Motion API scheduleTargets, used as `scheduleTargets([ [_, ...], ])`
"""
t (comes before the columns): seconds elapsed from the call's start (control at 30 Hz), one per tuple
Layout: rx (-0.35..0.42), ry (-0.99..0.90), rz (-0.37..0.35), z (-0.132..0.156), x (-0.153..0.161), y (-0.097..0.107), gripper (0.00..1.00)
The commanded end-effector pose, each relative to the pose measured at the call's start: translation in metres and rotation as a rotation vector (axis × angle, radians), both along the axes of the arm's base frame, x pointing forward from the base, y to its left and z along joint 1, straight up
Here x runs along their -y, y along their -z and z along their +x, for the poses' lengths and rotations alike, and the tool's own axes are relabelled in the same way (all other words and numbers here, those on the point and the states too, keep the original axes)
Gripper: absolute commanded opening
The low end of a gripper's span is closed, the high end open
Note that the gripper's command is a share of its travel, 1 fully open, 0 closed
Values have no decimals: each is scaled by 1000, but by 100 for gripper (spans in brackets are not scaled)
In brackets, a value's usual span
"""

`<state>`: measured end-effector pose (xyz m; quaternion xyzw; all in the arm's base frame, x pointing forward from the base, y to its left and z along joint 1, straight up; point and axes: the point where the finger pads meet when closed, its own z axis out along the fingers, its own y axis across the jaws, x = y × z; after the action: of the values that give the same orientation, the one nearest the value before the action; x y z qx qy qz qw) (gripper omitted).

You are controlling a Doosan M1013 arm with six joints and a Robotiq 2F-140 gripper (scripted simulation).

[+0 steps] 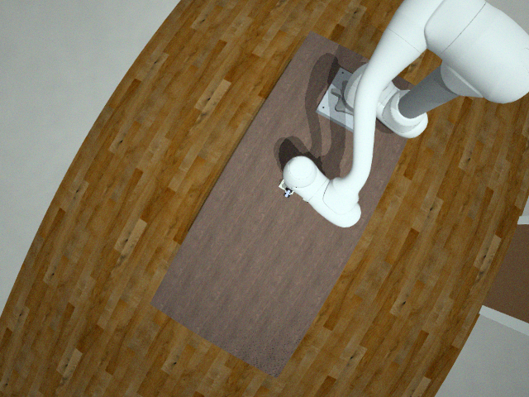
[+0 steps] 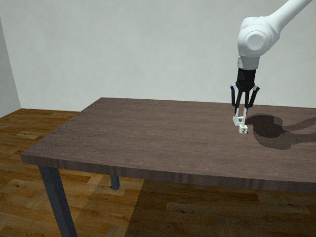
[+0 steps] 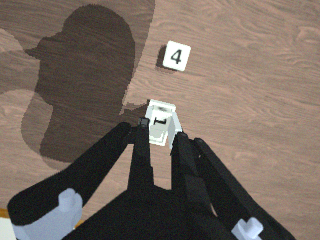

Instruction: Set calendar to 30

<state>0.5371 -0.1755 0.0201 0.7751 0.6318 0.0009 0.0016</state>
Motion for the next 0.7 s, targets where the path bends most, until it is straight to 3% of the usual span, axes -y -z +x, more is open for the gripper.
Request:
scheduleTargets([
  [0.0, 0, 0, 0, 0, 0, 0, 24],
  [0.33, 0, 0, 0, 0, 0, -3, 24],
  [0.5, 0, 0, 0, 0, 0, -25, 24],
  [0.57, 0, 0, 0, 0, 0, -25, 24],
  [0.67, 0, 0, 0, 0, 0, -47, 24],
])
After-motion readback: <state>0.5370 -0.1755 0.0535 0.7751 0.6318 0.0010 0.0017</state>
